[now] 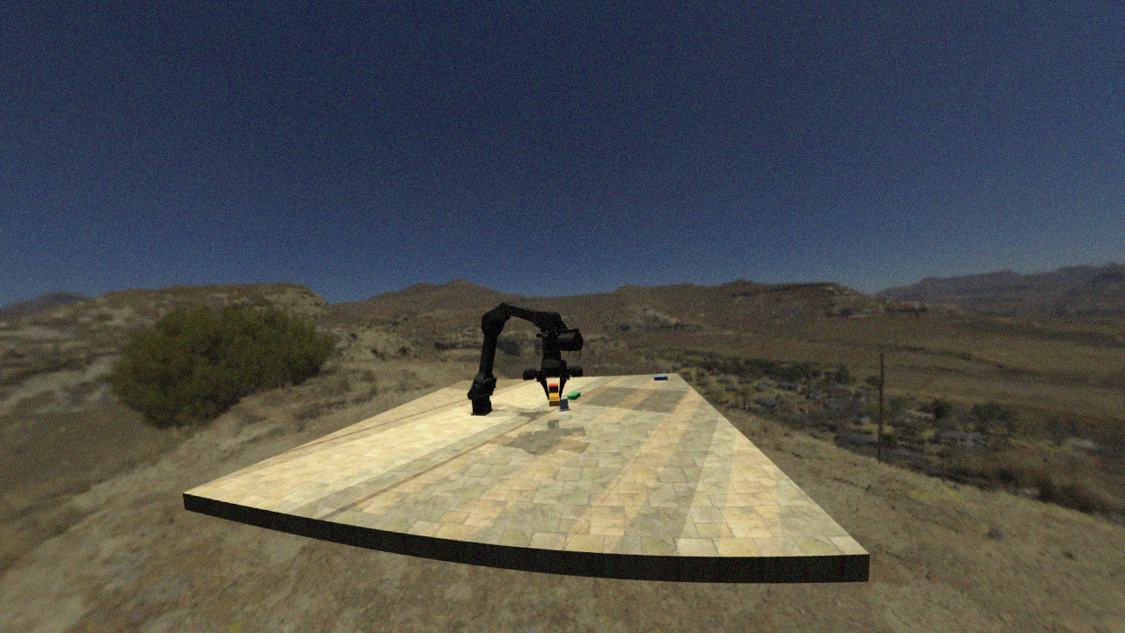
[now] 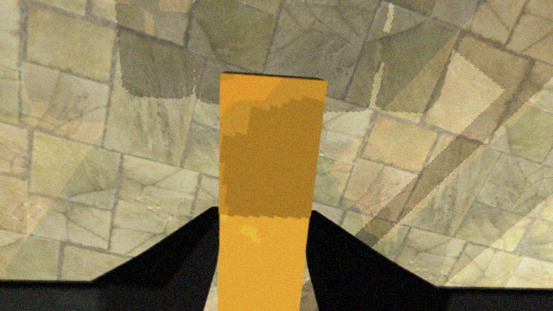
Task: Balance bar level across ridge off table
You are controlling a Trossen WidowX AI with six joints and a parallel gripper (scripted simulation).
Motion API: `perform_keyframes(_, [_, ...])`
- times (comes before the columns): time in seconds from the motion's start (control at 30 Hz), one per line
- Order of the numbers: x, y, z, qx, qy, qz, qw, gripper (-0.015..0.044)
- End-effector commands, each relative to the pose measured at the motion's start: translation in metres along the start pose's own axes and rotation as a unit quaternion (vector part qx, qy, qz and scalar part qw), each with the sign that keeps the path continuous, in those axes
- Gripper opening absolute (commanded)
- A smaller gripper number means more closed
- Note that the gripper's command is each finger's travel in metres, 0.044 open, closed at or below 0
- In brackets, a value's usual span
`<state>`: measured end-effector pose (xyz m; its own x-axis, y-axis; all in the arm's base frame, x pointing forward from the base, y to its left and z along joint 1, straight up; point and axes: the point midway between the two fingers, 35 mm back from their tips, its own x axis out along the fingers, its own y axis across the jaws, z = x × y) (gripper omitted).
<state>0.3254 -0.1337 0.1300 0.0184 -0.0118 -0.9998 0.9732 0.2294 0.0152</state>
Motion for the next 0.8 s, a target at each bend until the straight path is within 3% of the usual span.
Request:
perform_keyframes(0.0, [-0.011,-0.001,-0.001,-0.002,-0.001,0.005,1.0,0.0])
perform_keyframes(0.77, [-0.013,0.028,-0.081,-0.045,0.002,0.006,0.999,0.0])
